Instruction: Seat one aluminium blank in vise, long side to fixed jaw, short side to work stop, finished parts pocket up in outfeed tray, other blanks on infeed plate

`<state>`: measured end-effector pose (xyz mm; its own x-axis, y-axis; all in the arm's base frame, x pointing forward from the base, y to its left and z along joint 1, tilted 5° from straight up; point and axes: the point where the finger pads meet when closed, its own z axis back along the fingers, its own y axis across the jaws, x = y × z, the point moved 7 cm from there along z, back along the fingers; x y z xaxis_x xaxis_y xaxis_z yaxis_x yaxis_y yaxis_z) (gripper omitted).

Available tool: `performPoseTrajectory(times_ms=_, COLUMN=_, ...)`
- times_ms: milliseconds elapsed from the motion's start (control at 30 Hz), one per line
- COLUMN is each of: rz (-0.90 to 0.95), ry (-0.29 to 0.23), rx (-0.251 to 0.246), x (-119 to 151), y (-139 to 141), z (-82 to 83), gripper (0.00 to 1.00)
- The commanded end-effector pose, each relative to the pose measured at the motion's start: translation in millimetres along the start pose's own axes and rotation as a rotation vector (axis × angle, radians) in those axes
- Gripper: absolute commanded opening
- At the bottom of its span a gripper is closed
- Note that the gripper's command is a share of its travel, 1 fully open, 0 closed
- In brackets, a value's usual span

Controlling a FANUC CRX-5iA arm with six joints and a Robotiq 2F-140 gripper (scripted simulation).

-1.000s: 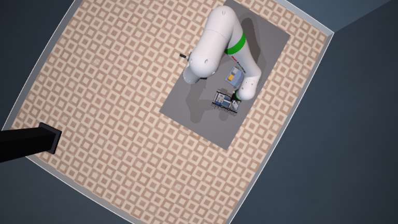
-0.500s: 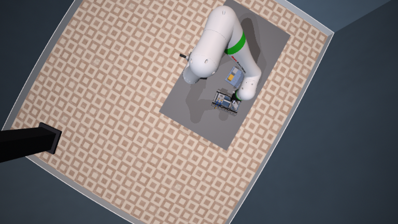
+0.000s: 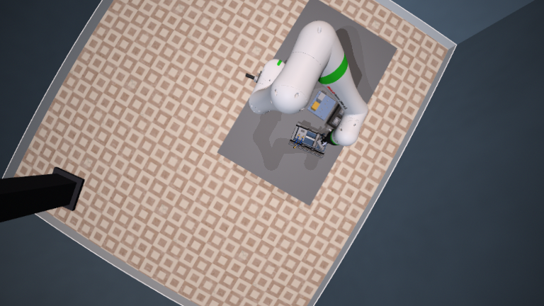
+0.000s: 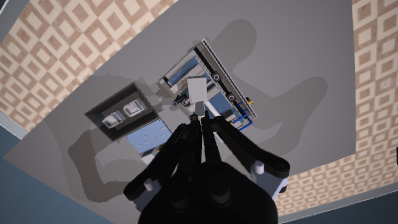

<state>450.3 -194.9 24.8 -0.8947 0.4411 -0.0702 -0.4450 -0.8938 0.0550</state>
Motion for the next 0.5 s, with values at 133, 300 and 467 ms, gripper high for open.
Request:
performPoseTrajectory(times_ms=133, rz=-0.16, ry=-0.003, rx=0.012, x=-21.9, y=-3.0, z=-1.5, gripper=0.4)
performPoseTrajectory(times_ms=300, rz=-0.16, ry=-0.003, rx=0.012, x=-21.9, y=-3.0, z=-1.5, gripper=0.4)
performPoseTrajectory(times_ms=467, rz=-0.16, ry=-0.003, rx=0.012, x=-21.9, y=-3.0, z=-1.5, gripper=0.4)
